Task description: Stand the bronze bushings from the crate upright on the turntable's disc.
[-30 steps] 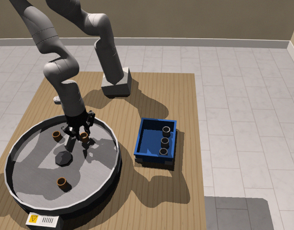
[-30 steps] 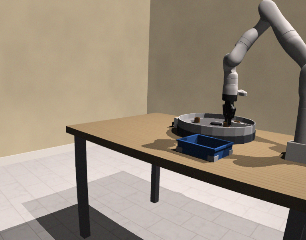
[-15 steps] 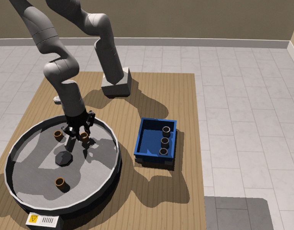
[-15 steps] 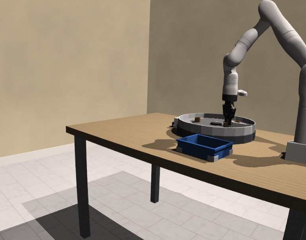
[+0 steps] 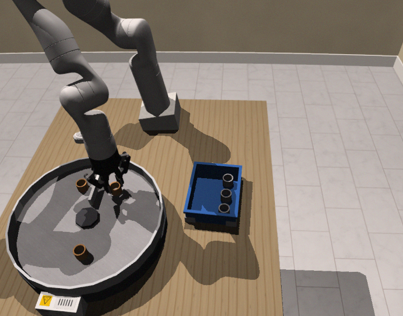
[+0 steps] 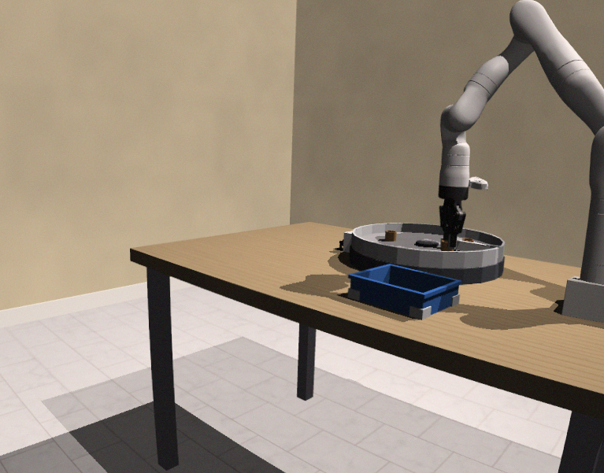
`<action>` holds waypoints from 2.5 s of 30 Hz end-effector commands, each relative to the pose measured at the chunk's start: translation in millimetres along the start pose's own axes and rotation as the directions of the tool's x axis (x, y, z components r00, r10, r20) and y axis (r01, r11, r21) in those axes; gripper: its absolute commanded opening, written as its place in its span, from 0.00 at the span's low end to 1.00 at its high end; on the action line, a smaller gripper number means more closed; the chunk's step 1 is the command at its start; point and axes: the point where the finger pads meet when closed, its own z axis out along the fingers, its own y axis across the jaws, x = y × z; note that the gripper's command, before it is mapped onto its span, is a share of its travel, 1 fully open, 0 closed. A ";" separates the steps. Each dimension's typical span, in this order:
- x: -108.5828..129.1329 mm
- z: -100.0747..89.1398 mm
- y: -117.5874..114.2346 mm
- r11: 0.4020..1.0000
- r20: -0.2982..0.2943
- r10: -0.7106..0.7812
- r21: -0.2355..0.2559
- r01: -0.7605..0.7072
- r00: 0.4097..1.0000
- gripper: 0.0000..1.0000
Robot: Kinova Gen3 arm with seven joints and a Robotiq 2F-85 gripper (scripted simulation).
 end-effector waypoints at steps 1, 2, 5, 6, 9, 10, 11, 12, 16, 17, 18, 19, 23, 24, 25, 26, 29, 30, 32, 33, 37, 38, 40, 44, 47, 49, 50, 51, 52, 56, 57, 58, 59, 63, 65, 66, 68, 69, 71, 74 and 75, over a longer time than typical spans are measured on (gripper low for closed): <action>-0.4 -0.6 -0.3 1.000 0.001 0.000 0.001 0.000 1.000 0.00; -0.4 -0.6 -0.3 1.000 0.001 0.000 0.001 0.000 1.000 0.00; -0.4 -0.5 -0.3 1.000 0.001 0.000 0.001 0.000 1.000 0.00; -0.4 -0.4 -0.3 1.000 0.001 0.000 0.001 0.000 1.000 0.00; -0.4 -0.1 -0.3 1.000 0.001 0.000 0.001 0.000 1.000 0.00; -0.4 -0.1 -0.3 1.000 0.001 0.000 0.001 0.000 1.000 0.00; -0.4 0.1 -0.3 1.000 0.001 0.000 0.001 0.000 1.000 0.00; -0.4 0.3 -0.3 1.000 0.001 0.000 0.001 0.000 1.000 0.00; -0.4 1.5 -0.3 1.000 0.001 0.000 0.001 0.000 1.000 0.00; -0.4 1.9 -0.3 1.000 0.001 0.000 0.001 0.000 1.000 0.00; -0.4 2.2 -0.3 1.000 0.001 0.000 0.001 0.000 1.000 0.00; -0.4 2.6 -0.3 1.000 0.001 0.000 0.001 0.000 1.000 0.00; -0.4 4.0 -0.4 1.000 0.001 0.000 0.001 0.000 1.000 0.00; -0.4 4.3 -0.4 1.000 0.001 0.000 0.001 0.000 1.000 0.00; -0.4 4.5 -0.4 1.000 0.001 0.000 0.001 0.000 1.000 0.00; -0.4 4.5 -0.4 1.000 0.001 0.000 0.001 0.000 1.000 0.00; -0.4 4.9 -0.4 1.000 0.001 0.000 0.001 0.000 1.000 0.00; -0.4 5.1 -0.4 1.000 0.001 0.000 0.001 0.000 1.000 0.00; -0.4 5.3 -0.4 1.000 0.001 0.000 0.001 0.000 1.000 0.00; -0.4 5.4 -0.4 1.000 0.001 0.000 0.001 0.000 1.000 0.00; -0.4 5.4 -0.4 1.000 0.001 0.000 0.001 0.000 1.000 0.00; -0.4 5.4 -0.4 1.000 0.001 0.000 0.001 0.000 1.000 0.00; -0.4 5.4 -0.4 1.000 0.001 0.000 0.001 0.000 1.000 0.00; -0.4 5.4 -0.4 1.000 0.001 0.000 0.001 0.000 1.000 0.00; -0.4 5.4 -0.4 1.000 0.001 0.000 0.001 0.000 1.000 0.00; -0.4 5.4 -0.4 1.000 0.001 0.000 0.001 0.000 1.000 0.00; -0.4 5.4 -0.4 1.000 0.001 0.000 0.001 0.000 1.000 0.00; -0.4 5.4 -0.4 1.000 0.001 0.000 0.001 0.000 1.000 0.00; -0.4 5.4 -0.4 1.000 0.001 0.000 0.001 0.000 1.000 0.00; -0.4 5.4 -0.4 1.000 0.001 0.000 0.001 0.000 1.000 0.00; -0.4 5.4 -0.4 1.000 0.001 0.000 0.001 0.000 1.000 0.00; -0.4 5.4 -0.4 1.000 0.001 0.000 0.001 0.000 1.000 0.00; -0.4 5.4 -0.4 1.000 0.001 0.000 0.001 0.000 1.000 0.00; -0.4 5.4 -0.4 1.000 0.001 0.000 0.001 0.000 1.000 0.00; -0.4 5.4 -0.4 1.000 0.001 0.000 0.001 0.000 1.000 0.00; -0.4 5.4 -0.4 1.000 0.001 0.000 0.001 0.000 1.000 0.00; -0.4 5.4 -0.4 1.000 0.001 0.000 0.001 0.000 1.000 0.00; -0.4 5.4 -0.4 1.000 0.001 0.000 0.001 0.000 1.000 0.00; -0.4 5.4 -0.4 1.000 0.001 0.000 0.001 0.000 1.000 0.40; -0.4 5.4 -0.4 1.000 0.001 0.000 0.001 0.000 1.000 0.40; -0.4 5.4 -0.4 1.000 0.001 0.000 0.001 0.000 1.000 0.40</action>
